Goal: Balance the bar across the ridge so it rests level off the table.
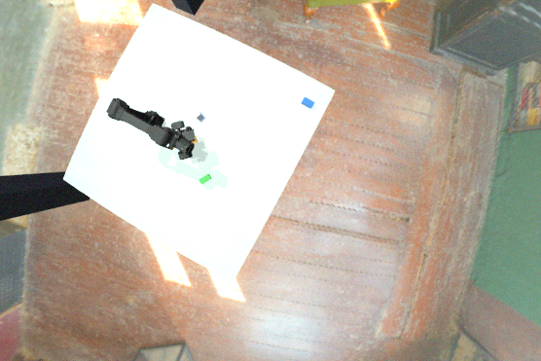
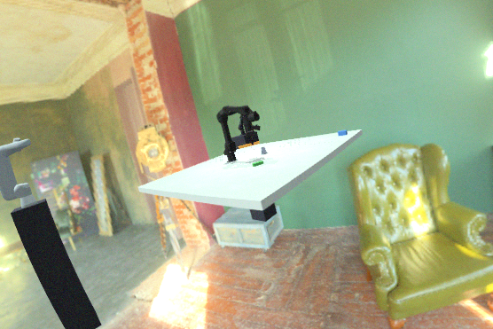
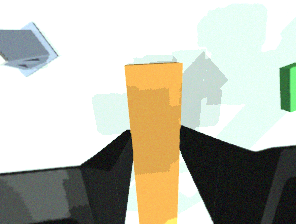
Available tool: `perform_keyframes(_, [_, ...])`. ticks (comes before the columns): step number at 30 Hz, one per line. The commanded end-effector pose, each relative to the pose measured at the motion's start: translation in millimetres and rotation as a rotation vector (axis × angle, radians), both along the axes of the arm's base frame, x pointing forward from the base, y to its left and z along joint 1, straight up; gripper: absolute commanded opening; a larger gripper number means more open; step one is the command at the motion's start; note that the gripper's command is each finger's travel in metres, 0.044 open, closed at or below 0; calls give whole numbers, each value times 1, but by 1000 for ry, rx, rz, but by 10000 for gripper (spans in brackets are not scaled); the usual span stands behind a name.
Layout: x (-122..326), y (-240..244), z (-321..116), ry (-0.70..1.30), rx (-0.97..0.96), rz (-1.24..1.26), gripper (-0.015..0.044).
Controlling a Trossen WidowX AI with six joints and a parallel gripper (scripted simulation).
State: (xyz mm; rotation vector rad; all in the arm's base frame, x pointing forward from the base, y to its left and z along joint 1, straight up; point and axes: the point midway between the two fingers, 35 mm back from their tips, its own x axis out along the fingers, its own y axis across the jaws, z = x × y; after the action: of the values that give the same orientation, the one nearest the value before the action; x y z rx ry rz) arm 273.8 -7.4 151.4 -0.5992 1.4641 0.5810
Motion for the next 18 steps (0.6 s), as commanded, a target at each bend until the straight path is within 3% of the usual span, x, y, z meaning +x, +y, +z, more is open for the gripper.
perform_keyframes(1, [2,13,1,-2,4,-81,0])
perform_keyframes(18, [2,77,2,0,23,-522,0])
